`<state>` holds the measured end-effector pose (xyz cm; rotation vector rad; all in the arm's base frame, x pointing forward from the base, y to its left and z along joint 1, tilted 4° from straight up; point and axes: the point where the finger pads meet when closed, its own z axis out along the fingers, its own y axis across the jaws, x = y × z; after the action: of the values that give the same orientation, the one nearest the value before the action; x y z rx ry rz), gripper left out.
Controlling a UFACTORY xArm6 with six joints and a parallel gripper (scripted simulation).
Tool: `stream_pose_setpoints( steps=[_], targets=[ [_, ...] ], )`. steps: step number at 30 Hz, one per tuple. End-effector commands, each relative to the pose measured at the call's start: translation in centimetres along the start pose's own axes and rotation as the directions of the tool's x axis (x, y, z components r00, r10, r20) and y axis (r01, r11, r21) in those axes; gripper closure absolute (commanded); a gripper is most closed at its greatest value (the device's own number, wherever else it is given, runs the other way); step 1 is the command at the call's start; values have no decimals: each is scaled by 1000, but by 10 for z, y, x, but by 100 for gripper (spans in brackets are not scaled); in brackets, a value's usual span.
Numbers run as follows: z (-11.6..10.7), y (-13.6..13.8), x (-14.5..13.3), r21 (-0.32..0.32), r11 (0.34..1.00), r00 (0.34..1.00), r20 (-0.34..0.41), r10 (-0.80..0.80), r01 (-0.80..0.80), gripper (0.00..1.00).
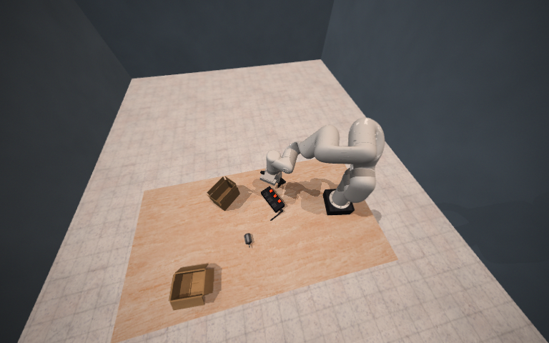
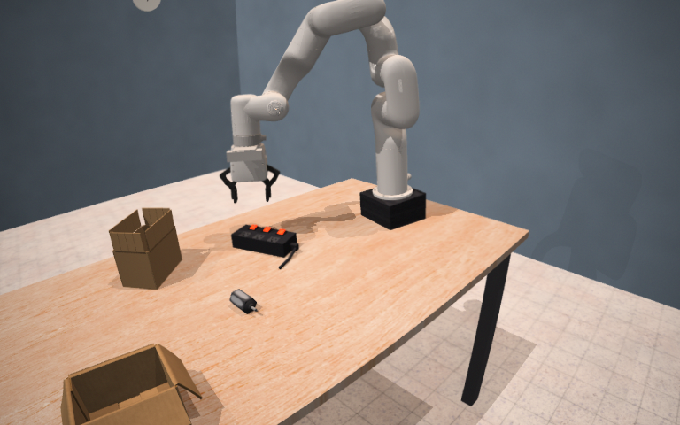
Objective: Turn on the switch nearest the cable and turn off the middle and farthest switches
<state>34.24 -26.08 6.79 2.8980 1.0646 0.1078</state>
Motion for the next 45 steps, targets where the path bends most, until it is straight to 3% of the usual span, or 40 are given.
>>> stream_pose_setpoints(
  steps=[1, 33, 35, 37, 38, 39, 41, 45],
  targets=[
    [-1, 1, 0, -4, 1000, 1000, -1, 0, 0, 0],
    [-2, 1, 2, -4, 1000, 1000, -1, -8, 8, 0],
    [-12, -2, 22, 2, 990, 990, 0, -142, 142, 0],
    [-34, -13, 61, 10, 944, 944, 3, -330, 330, 0],
    [-34, -13, 61, 11, 923, 923, 3, -385, 385, 0],
    [-44, -19, 79, 14, 892, 892, 4, -452, 451, 0],
    [-52, -25, 91, 20, 814, 814, 4, -580, 580, 0],
    [-56, -28, 98, 22, 783, 783, 4, -622, 622, 0]
  ],
)
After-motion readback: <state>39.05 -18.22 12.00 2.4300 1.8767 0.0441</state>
